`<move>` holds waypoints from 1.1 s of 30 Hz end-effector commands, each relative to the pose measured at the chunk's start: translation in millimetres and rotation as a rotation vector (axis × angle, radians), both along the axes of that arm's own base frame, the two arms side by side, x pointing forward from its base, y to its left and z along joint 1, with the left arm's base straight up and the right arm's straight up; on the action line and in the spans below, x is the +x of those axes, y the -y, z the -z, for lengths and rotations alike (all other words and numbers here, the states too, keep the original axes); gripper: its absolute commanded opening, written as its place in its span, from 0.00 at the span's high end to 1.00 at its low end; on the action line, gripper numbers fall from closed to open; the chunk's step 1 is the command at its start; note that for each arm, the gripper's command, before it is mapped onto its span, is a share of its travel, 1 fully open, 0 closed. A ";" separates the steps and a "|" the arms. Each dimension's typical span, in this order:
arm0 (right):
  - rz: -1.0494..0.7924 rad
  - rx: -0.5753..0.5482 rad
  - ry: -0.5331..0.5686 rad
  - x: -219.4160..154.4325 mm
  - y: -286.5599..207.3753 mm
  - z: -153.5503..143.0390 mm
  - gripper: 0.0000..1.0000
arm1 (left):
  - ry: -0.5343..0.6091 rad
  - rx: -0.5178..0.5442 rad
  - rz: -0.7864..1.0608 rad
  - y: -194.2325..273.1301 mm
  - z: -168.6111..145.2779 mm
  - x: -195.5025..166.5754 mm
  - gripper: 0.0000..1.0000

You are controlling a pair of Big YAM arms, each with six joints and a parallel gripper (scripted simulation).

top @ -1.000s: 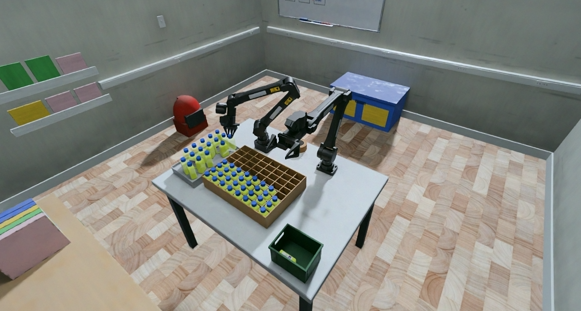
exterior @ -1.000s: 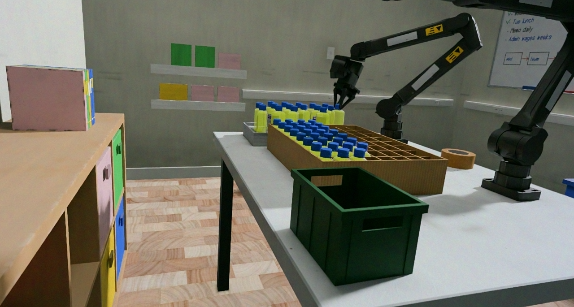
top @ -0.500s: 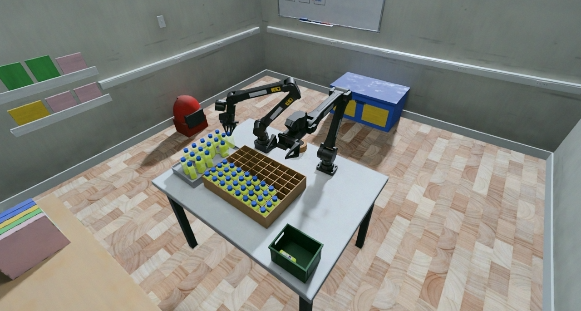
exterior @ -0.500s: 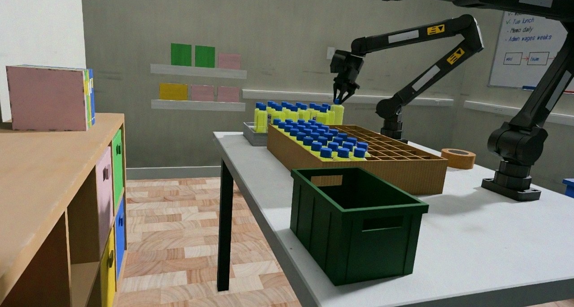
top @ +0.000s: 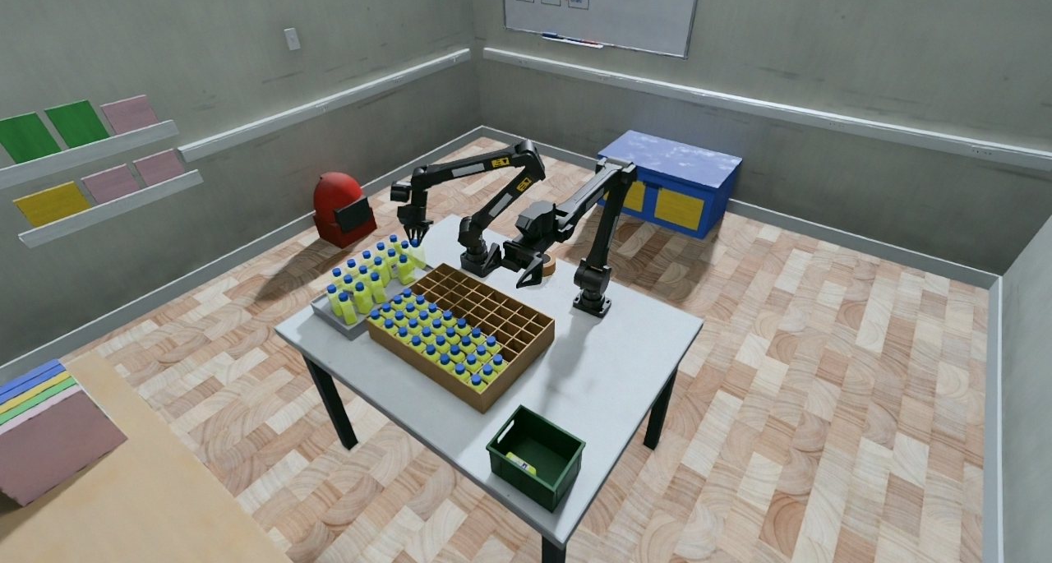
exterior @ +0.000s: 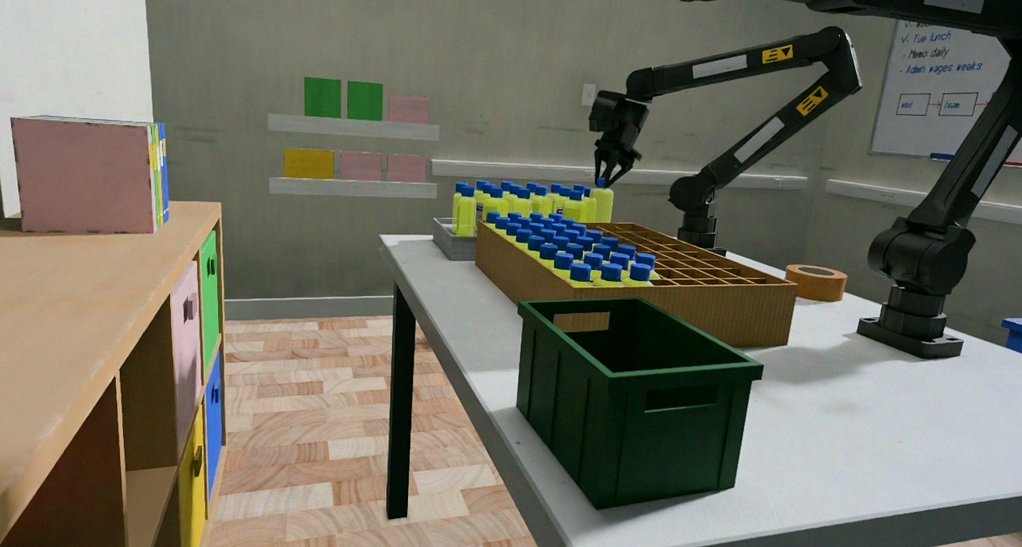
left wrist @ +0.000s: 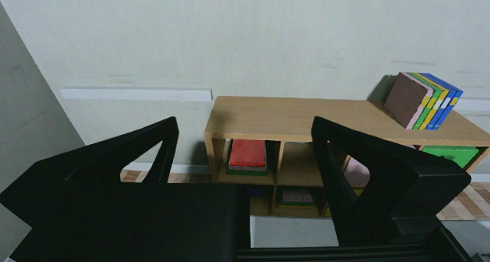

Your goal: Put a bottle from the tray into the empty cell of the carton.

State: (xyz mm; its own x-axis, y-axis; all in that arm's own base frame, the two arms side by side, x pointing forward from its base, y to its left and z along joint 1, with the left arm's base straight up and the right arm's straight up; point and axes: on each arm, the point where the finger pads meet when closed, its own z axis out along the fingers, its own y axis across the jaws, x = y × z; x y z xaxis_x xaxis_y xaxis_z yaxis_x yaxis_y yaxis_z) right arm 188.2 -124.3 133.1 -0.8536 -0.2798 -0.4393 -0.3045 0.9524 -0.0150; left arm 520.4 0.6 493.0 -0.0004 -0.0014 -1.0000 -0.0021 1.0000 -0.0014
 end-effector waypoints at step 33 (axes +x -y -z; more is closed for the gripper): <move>0.039 -0.009 -0.045 -33.0 -52.3 -103.7 0.71 | 0.058 -0.002 0.004 1.6 -40.8 7.3 0.00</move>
State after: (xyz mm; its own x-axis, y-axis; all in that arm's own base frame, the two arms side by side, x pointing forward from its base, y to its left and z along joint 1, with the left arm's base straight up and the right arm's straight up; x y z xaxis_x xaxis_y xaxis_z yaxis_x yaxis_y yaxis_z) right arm 154.1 -74.4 183.7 -0.8955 -0.2524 -0.3666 -0.2896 0.9559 0.0493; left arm 520.4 0.6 493.0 -0.0004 -0.0014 -1.0000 -0.0021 1.0000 -0.0014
